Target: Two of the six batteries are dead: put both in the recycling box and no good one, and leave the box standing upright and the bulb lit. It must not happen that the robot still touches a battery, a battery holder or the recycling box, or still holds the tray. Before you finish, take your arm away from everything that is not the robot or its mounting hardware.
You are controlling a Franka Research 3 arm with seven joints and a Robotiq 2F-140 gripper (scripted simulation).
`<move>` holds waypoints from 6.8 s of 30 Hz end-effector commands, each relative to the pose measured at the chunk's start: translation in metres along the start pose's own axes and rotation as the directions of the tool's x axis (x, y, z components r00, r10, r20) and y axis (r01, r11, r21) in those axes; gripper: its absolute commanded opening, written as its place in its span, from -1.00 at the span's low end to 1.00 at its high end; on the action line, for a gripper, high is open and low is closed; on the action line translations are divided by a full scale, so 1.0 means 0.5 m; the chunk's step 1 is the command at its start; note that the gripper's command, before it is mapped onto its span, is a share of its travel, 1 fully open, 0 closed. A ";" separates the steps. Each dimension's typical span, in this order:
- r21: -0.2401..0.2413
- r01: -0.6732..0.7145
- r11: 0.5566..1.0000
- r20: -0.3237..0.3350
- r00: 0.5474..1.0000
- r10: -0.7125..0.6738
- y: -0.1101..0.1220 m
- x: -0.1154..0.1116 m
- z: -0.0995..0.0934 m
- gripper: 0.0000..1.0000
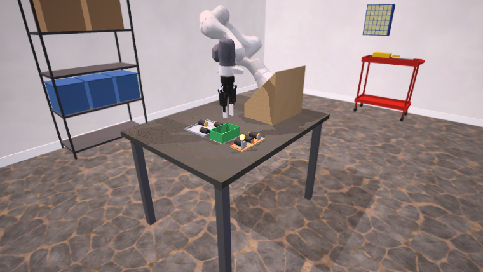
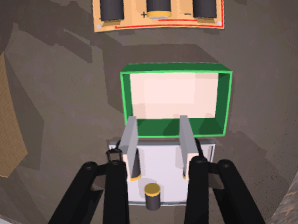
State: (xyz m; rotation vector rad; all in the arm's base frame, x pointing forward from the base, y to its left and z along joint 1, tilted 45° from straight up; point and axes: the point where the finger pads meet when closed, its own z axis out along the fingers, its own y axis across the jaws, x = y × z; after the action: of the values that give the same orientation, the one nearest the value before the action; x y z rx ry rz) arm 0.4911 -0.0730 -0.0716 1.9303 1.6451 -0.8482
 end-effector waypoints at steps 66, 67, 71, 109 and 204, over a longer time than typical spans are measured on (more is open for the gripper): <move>-0.015 0.001 1.000 -0.012 1.000 -0.002 -0.115 -0.281 0.147 -0.41; -0.015 0.001 1.000 -0.012 1.000 -0.002 -0.115 -0.281 0.147 -0.41; -0.015 0.001 1.000 -0.012 1.000 -0.002 -0.115 -0.281 0.147 -0.41; -0.015 0.001 1.000 -0.012 1.000 -0.002 -0.111 -0.280 0.147 -0.41; -0.015 0.001 1.000 -0.012 1.000 -0.002 -0.115 -0.278 0.147 -0.41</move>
State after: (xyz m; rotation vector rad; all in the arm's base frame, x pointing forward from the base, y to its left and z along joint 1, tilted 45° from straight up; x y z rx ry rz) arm 0.4102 -0.2121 -0.0209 1.9303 1.6518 -0.8268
